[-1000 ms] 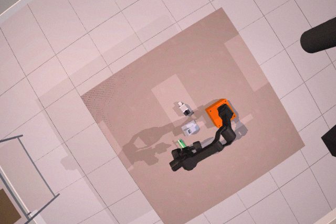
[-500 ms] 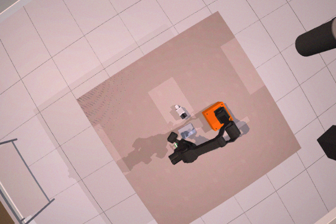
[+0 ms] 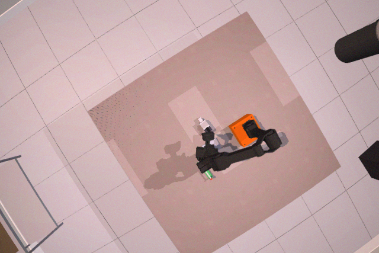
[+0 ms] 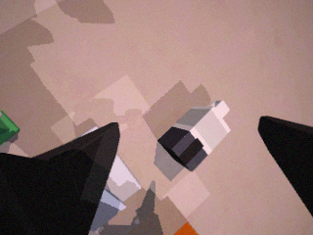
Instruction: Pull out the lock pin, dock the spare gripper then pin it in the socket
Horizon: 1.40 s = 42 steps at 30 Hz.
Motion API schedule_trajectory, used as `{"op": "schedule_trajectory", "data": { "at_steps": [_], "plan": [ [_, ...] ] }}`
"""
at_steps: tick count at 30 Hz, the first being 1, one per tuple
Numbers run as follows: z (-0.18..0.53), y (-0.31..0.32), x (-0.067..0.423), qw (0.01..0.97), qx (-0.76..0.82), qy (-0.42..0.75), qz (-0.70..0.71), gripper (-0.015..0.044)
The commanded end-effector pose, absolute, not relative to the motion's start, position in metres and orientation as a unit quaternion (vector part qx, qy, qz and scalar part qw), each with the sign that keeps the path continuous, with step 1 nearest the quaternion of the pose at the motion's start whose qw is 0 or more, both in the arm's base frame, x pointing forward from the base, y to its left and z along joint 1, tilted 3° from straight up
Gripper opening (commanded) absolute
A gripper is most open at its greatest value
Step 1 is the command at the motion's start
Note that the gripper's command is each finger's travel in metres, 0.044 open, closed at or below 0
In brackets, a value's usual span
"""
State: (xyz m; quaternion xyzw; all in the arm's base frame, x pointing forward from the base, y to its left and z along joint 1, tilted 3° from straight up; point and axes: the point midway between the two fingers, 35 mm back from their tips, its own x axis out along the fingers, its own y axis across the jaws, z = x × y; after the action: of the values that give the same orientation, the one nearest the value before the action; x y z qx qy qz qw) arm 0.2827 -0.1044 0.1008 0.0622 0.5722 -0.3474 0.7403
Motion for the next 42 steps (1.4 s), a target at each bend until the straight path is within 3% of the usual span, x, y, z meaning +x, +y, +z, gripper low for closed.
{"op": "schedule_trajectory", "data": {
  "at_steps": [1,4,20,42],
  "plan": [
    [0.090,-0.146,0.222,0.674,0.269,0.310,-0.614,0.0440],
    [0.089,-0.151,0.214,0.659,0.295,0.264,-0.639,0.0440],
    [0.088,-0.158,0.212,0.659,0.296,0.266,-0.638,0.0440],
    [0.011,-0.157,0.219,0.659,0.297,0.266,-0.638,0.0440]
  ]
}}
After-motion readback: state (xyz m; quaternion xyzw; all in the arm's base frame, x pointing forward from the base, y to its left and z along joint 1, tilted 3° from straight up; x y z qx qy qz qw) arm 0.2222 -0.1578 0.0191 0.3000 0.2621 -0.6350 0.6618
